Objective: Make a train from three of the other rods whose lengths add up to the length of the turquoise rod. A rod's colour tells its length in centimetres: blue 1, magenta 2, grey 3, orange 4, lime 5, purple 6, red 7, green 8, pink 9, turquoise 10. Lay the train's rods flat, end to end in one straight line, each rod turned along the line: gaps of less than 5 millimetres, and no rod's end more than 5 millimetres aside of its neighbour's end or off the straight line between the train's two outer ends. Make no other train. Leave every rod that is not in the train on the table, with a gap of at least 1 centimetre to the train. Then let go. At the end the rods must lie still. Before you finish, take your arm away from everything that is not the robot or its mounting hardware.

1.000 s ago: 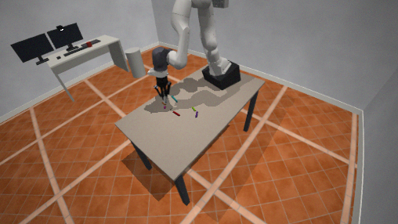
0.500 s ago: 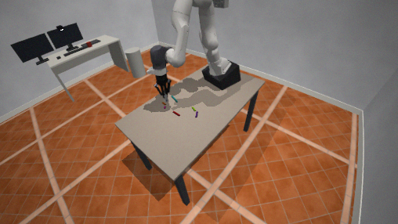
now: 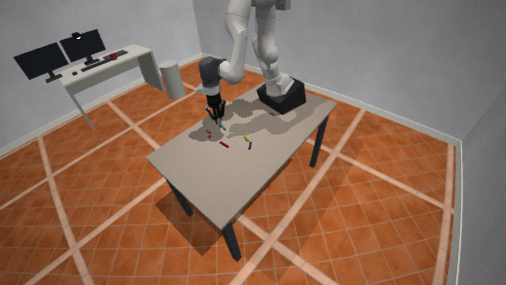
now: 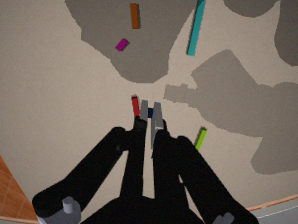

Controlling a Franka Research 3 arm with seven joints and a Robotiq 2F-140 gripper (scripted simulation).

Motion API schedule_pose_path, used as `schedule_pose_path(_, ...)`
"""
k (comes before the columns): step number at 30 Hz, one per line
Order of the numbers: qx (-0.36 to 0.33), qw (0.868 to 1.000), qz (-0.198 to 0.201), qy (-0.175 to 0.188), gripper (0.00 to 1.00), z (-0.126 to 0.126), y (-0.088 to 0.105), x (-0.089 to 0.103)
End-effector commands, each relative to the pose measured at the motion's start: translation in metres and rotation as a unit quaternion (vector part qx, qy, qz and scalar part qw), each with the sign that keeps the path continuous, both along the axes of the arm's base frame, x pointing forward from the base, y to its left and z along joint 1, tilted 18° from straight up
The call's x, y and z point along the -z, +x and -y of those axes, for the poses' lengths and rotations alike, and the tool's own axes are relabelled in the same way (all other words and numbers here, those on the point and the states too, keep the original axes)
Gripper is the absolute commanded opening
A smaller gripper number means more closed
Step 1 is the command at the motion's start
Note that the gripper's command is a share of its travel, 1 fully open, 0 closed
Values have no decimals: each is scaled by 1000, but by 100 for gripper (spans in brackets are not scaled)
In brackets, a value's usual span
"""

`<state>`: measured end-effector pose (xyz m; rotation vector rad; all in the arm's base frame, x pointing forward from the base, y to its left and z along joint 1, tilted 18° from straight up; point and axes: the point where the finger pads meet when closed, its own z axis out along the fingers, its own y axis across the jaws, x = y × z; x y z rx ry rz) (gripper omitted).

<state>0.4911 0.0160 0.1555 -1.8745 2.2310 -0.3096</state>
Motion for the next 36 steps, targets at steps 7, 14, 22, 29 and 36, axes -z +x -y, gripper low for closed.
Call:
schedule_pose_path(7, 120, 992, 10, 42, 3, -34, -72, 20)
schedule_pose_path(14, 170, 984, 13, 52, 3, -36, -105, 34)
schedule_pose_path(22, 170, 984, 13, 52, 3, -36, -105, 34)
schedule_pose_path(29, 170, 984, 13, 52, 3, -36, -105, 35)
schedule_pose_path(36, 170, 984, 13, 52, 3, -36, -101, 48)
